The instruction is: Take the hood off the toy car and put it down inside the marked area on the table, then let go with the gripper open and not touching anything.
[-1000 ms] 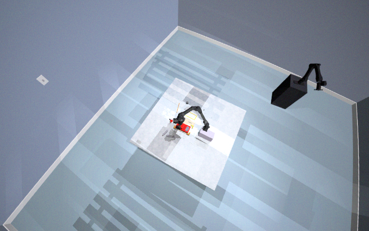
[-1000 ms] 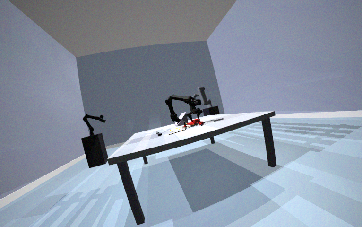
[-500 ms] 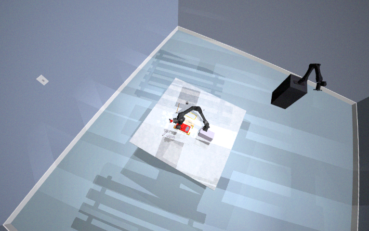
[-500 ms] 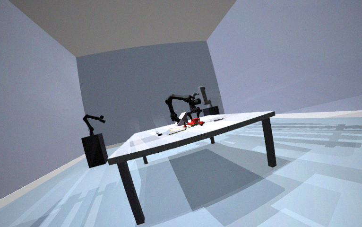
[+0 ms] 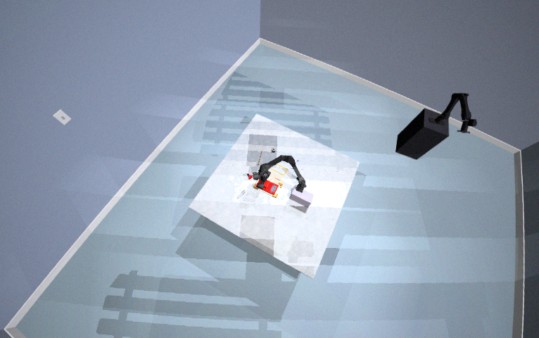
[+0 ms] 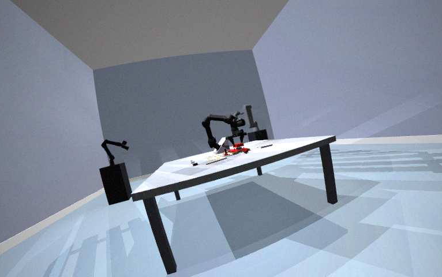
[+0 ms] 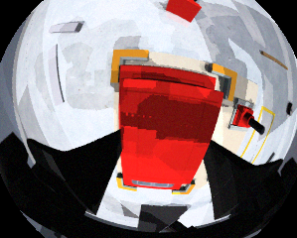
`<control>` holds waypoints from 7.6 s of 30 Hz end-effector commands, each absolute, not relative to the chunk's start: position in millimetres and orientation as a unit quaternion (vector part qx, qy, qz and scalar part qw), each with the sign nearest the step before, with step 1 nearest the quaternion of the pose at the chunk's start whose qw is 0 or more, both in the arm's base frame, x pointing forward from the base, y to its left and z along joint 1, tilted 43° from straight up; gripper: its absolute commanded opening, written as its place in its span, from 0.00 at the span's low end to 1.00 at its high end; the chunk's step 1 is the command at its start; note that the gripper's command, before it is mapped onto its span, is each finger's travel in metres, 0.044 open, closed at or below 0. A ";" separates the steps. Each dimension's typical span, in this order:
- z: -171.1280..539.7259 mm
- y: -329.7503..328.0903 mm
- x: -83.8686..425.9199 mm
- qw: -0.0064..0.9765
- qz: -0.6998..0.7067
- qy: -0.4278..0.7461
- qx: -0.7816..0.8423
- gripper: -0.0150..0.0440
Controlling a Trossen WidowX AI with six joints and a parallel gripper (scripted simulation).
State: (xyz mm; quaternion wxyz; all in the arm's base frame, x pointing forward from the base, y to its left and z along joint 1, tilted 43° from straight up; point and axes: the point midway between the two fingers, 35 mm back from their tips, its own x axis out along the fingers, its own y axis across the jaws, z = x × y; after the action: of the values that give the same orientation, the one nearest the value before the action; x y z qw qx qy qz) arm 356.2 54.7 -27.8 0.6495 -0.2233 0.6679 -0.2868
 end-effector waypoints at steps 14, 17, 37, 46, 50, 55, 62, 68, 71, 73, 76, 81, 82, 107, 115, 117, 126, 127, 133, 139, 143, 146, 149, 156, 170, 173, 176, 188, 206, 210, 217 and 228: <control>3.6 82.7 359.7 0.651 -0.285 0.667 -0.222 0.25; 14.2 73.5 360.1 0.651 -0.284 0.668 -0.222 0.25; 98.7 -7.6 341.7 0.652 -0.281 0.669 -0.220 0.25; 131.4 -42.4 321.1 0.650 -0.283 0.669 -0.222 0.25; 144.7 -56.9 309.7 0.649 -0.285 0.669 -0.223 0.25; 160.0 -74.0 293.7 0.647 -0.288 0.669 -0.224 0.25; 163.1 -79.7 288.7 0.647 -0.289 0.669 -0.225 0.25; 159.1 -83.3 289.1 0.647 -0.289 0.669 -0.225 0.25; 157.0 -85.2 289.2 0.647 -0.289 0.669 -0.224 0.25; 155.6 -86.4 289.3 0.647 -0.289 0.669 -0.224 0.25; 153.5 -88.3 289.4 0.647 -0.289 0.669 -0.224 0.25; 150.1 -91.4 289.5 0.647 -0.289 0.669 -0.224 0.25; 149.4 -92.0 289.5 0.647 -0.289 0.669 -0.224 0.25; 132.5 -107.8 288.7 0.647 -0.289 0.669 -0.224 0.25; 127.2 -112.9 288.0 0.647 -0.289 0.669 -0.224 0.25; 125.9 -114.1 287.8 0.647 -0.289 0.669 -0.225 0.25; 120.1 -119.9 286.7 0.647 -0.290 0.668 -0.225 0.25; 119.4 -120.5 286.6 0.647 -0.290 0.668 -0.225 0.25; 115.6 -124.3 285.7 0.647 -0.290 0.668 -0.225 0.25; 111.8 -128.1 284.7 0.647 -0.290 0.668 -0.226 0.25; 109.2 -130.6 283.9 0.647 -0.291 0.668 -0.226 0.25; 108.3 -131.5 283.6 0.647 -0.291 0.668 -0.226 0.25; 108.0 -131.9 283.6 0.647 -0.291 0.668 -0.226 0.25; 105.7 -134.0 283.5 0.647 -0.291 0.668 -0.226 0.25; 100.7 -138.7 283.2 0.647 -0.291 0.668 -0.226 0.25; 99.7 -139.7 283.1 0.647 -0.291 0.668 -0.226 0.25; 98.6 -140.8 282.9 0.647 -0.291 0.668 -0.226 0.25; 94.5 -144.8 282.4 0.647 -0.291 0.668 -0.226 0.25; 96.4 -141.8 283.2 0.648 -0.290 0.668 -0.224 1.00; 117.3 -120.9 287.2 0.648 -0.290 0.668 -0.224 1.00; 146.2 -94.2 287.4 0.646 -0.291 0.668 -0.226 1.00; 146.2 -94.2 287.4 0.646 -0.291 0.668 -0.226 1.00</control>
State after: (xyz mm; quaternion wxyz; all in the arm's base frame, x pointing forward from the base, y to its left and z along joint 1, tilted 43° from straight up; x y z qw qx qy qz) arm 287.7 -94.1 146.0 0.6469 -0.2268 0.6678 -0.2901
